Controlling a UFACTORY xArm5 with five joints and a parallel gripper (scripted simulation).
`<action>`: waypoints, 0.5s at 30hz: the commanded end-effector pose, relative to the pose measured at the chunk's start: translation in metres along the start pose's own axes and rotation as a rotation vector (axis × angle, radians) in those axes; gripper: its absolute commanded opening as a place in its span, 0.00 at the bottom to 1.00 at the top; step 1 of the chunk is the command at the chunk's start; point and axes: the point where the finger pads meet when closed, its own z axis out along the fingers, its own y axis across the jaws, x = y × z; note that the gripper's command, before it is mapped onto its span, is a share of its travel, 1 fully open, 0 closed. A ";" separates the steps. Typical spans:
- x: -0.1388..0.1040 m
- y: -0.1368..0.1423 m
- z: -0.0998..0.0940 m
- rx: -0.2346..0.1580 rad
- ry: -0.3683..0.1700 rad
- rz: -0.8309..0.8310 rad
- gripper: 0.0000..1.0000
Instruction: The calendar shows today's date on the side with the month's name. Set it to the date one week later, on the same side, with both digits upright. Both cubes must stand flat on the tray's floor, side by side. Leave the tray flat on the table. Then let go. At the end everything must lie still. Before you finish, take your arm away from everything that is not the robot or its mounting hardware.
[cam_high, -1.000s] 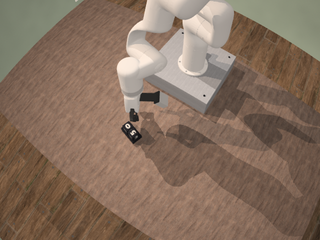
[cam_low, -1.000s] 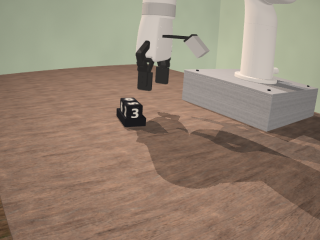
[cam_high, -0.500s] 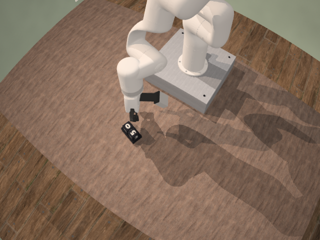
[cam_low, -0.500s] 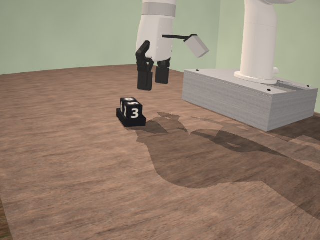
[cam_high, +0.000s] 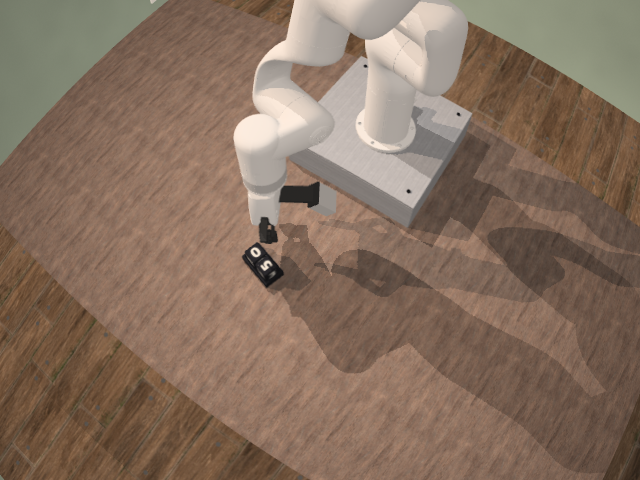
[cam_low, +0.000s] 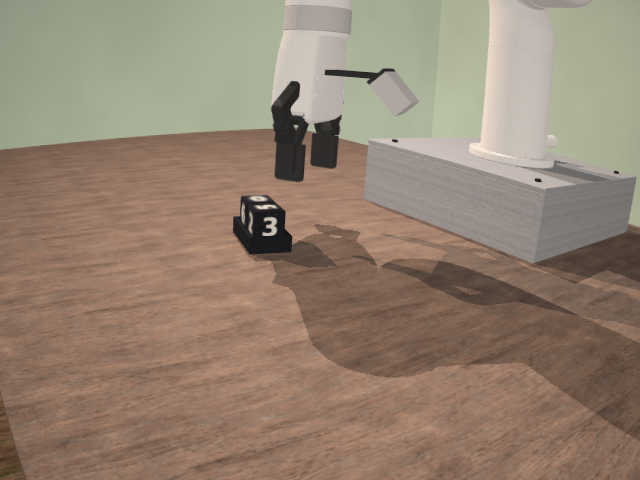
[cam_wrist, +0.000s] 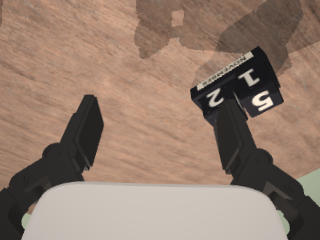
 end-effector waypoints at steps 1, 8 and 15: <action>-0.001 0.001 -0.001 -0.002 -0.002 0.000 1.00; -0.007 0.006 0.000 -0.002 -0.002 0.000 1.00; -0.023 0.020 0.001 -0.002 -0.002 0.000 1.00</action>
